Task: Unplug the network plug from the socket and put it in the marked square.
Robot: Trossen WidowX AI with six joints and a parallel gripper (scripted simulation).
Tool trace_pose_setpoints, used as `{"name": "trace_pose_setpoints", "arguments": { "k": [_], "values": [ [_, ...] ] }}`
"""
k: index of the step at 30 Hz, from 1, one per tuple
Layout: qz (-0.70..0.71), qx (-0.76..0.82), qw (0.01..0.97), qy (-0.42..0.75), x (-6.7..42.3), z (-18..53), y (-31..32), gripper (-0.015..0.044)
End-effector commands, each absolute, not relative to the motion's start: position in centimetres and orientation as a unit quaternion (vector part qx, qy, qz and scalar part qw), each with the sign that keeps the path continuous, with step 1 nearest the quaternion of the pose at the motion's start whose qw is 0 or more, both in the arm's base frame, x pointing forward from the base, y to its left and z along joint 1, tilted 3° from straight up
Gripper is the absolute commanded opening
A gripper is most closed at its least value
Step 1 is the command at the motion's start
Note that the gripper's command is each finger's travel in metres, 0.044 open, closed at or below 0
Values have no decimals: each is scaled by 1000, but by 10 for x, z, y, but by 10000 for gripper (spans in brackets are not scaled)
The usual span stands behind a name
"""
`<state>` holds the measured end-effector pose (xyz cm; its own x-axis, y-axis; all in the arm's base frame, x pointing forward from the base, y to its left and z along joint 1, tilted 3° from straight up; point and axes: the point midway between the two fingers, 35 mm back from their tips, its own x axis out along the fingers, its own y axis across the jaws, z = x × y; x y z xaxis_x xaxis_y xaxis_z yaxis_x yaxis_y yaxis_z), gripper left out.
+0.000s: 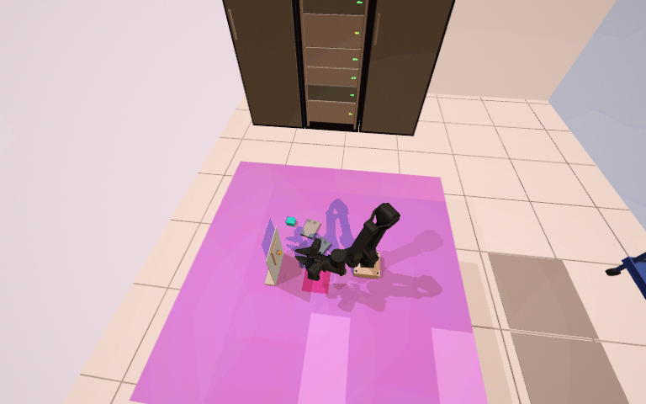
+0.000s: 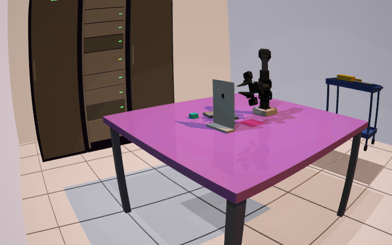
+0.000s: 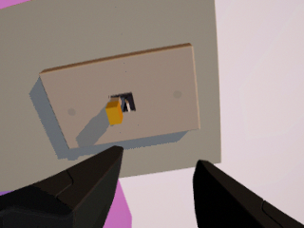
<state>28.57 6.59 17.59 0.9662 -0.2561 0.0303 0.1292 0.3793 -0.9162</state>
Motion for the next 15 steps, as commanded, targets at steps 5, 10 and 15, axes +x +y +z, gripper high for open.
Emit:
{"name": "trace_pose_setpoints", "arguments": {
  "k": [5,10,15],
  "values": [
    [-124,-638,755,91,259,153,66,156],
    [-125,-677,718,106,245,145,64,156],
    [-125,-677,718,106,248,145,64,156]
  ]
}}
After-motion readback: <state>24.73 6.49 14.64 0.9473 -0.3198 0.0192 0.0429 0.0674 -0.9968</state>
